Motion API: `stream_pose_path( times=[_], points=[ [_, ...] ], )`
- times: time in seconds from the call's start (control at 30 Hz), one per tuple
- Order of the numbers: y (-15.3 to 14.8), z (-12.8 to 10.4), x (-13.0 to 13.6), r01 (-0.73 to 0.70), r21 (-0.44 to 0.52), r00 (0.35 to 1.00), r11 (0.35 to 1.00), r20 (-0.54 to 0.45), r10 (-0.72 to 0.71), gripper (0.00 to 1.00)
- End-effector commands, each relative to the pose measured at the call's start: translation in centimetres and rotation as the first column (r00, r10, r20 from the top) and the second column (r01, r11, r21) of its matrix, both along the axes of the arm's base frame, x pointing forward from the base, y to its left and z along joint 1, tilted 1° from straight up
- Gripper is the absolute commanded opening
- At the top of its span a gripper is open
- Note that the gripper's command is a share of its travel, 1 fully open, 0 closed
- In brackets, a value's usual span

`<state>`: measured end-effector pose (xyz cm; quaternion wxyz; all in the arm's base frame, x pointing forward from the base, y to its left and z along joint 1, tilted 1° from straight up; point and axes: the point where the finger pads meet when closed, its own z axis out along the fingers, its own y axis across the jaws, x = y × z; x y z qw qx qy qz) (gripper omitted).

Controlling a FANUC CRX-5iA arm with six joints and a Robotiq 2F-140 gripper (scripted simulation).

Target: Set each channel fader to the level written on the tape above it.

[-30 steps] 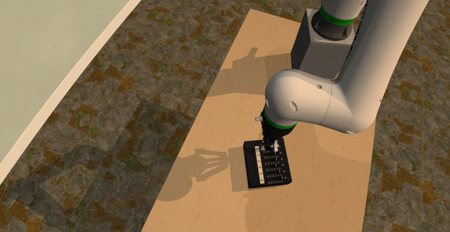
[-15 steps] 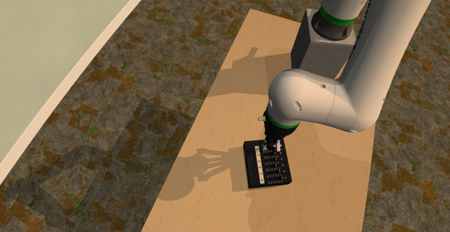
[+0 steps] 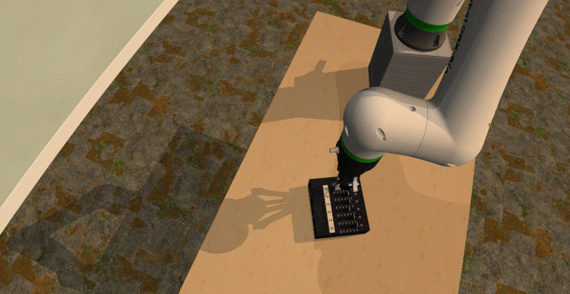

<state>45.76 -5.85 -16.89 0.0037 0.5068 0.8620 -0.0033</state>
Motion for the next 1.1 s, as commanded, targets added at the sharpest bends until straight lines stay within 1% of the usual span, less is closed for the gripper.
stream_pose_path(
  times=[0.0, 1.07],
  points=[
    [0.06, 0.01, -0.02, 0.000, 0.000, 1.000, 1.000, 0.000, 0.000, 0.00],
    [0.30, 0.01, -0.15, 0.000, 0.000, 1.000, 1.000, 0.000, 0.000, 0.00]
  ],
)
